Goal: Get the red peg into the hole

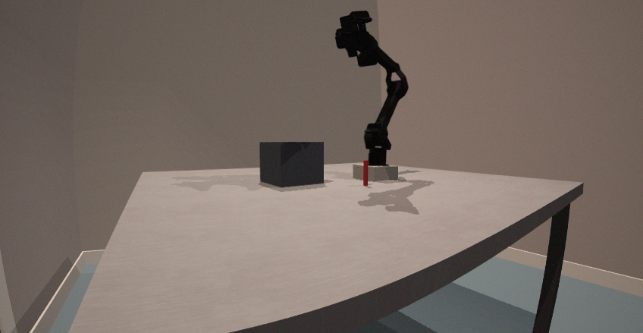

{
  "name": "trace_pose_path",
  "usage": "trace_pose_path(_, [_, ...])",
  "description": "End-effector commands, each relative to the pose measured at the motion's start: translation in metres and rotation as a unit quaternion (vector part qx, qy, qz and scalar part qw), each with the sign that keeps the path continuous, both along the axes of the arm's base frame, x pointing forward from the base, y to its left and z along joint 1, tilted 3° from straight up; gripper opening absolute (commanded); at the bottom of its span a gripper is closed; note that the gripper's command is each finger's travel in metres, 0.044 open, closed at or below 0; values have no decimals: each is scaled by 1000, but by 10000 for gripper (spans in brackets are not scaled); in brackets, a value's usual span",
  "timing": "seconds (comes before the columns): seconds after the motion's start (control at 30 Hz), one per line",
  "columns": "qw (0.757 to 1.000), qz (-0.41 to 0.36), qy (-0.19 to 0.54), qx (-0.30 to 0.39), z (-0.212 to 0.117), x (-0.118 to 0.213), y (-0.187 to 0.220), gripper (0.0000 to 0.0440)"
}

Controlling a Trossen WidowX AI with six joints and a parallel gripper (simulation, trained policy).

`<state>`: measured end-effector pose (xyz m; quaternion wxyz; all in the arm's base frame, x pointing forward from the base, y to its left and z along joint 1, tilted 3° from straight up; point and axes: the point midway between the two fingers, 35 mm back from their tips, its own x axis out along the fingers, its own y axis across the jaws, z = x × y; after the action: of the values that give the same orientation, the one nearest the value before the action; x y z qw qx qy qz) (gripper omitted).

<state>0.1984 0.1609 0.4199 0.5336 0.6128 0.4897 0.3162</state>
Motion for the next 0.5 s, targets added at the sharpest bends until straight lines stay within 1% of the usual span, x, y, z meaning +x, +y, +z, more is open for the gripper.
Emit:
trace_pose_path(0.0, [999,-28,38,-16,-23,12,-5,440])
trace_pose_path(0.23, [987,-84,128,-51,-72,25,-19,440])
trace_pose_path(0.47, [964,-119,223,-83,-116,25,-30,440])
